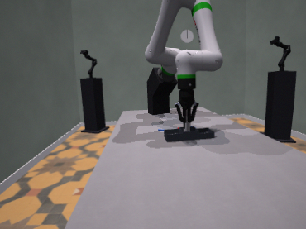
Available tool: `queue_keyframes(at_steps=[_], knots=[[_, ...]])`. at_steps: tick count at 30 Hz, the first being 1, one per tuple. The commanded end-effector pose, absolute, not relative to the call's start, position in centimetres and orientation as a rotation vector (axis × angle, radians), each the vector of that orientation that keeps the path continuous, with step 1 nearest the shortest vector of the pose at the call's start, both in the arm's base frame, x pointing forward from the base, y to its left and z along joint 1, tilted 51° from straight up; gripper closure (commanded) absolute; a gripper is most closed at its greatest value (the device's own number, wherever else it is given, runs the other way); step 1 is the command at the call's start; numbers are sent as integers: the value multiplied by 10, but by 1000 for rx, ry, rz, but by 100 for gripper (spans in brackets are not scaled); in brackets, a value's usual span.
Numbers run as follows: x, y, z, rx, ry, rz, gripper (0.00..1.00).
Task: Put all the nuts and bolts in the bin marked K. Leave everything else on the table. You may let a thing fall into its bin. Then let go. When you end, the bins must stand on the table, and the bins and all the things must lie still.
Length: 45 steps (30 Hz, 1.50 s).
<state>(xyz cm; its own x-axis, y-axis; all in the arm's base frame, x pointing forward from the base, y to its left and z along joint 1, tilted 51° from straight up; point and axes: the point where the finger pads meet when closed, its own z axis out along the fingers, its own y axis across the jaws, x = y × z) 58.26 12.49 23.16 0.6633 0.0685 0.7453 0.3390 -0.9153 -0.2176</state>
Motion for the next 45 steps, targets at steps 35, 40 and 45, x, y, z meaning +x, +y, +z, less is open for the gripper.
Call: queue_keyframes(at_steps=[35,40,45], knots=[[582,124,233,-2543,-323,-1120,95],[577,122,237,-2543,-323,-1120,95],[573,119,241,-2543,-323,-1120,95]])
